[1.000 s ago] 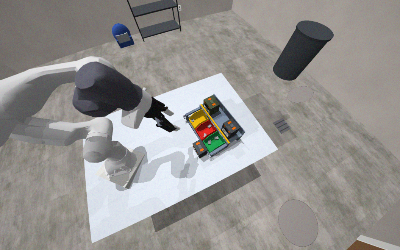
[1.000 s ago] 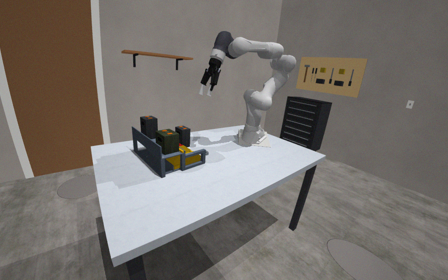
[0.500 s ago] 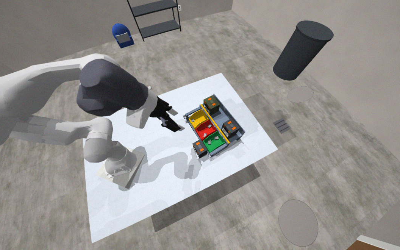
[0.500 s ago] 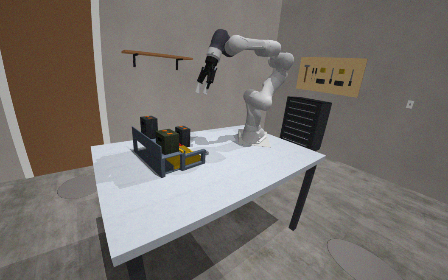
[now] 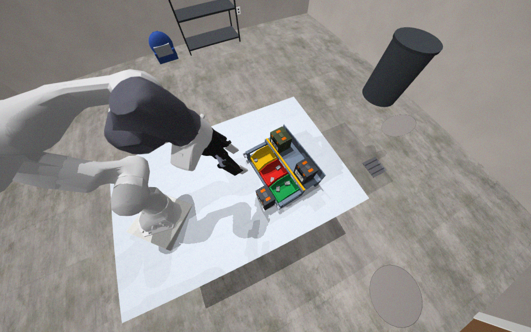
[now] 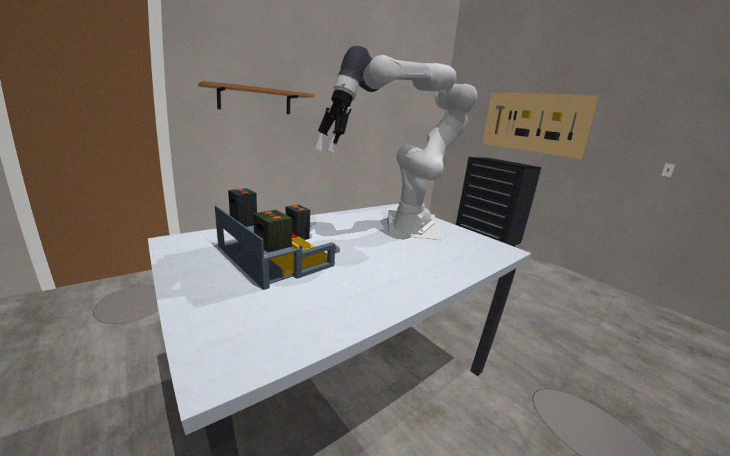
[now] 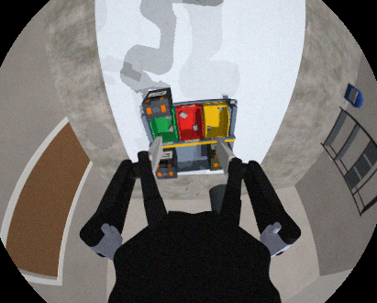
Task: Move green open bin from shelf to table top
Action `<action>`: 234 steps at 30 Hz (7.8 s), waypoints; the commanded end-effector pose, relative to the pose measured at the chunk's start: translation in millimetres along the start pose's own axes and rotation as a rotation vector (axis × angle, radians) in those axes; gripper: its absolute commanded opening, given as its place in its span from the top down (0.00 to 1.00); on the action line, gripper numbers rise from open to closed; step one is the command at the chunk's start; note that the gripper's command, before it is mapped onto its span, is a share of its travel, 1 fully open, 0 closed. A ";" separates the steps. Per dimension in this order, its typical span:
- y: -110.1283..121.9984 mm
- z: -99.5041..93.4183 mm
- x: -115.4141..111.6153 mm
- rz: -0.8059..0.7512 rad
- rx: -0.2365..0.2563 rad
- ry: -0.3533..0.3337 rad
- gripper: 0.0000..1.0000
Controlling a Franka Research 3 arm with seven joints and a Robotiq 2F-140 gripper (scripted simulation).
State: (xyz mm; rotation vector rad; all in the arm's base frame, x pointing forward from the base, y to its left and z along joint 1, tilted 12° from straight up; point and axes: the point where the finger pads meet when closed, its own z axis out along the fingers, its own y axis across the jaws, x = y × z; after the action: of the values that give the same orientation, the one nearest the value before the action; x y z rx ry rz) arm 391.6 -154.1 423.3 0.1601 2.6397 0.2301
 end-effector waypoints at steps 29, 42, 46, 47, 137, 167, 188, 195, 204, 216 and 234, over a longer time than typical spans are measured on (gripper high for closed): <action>5.2 1.3 10.2 -0.010 0.003 -0.003 0.43; 6.3 1.6 12.6 -0.010 0.003 -0.003 0.43; 6.3 1.6 12.6 -0.010 0.003 -0.003 0.43; 6.3 1.6 12.6 -0.010 0.003 -0.003 0.43; 7.9 1.9 13.6 0.140 0.028 0.024 0.43; 8.9 2.1 14.1 0.444 0.100 0.080 0.43; 8.8 2.1 14.0 0.746 0.174 0.136 0.43; 9.8 2.4 14.7 0.847 0.191 0.153 0.43; 8.5 2.0 13.9 0.898 0.207 0.164 0.43; 10.1 2.5 14.8 1.050 0.229 0.188 0.43; 10.3 2.5 14.8 1.255 0.262 0.221 0.43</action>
State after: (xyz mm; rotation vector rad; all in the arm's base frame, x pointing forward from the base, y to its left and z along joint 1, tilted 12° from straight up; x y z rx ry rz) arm 381.4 -144.8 416.8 1.8570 2.4049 0.2831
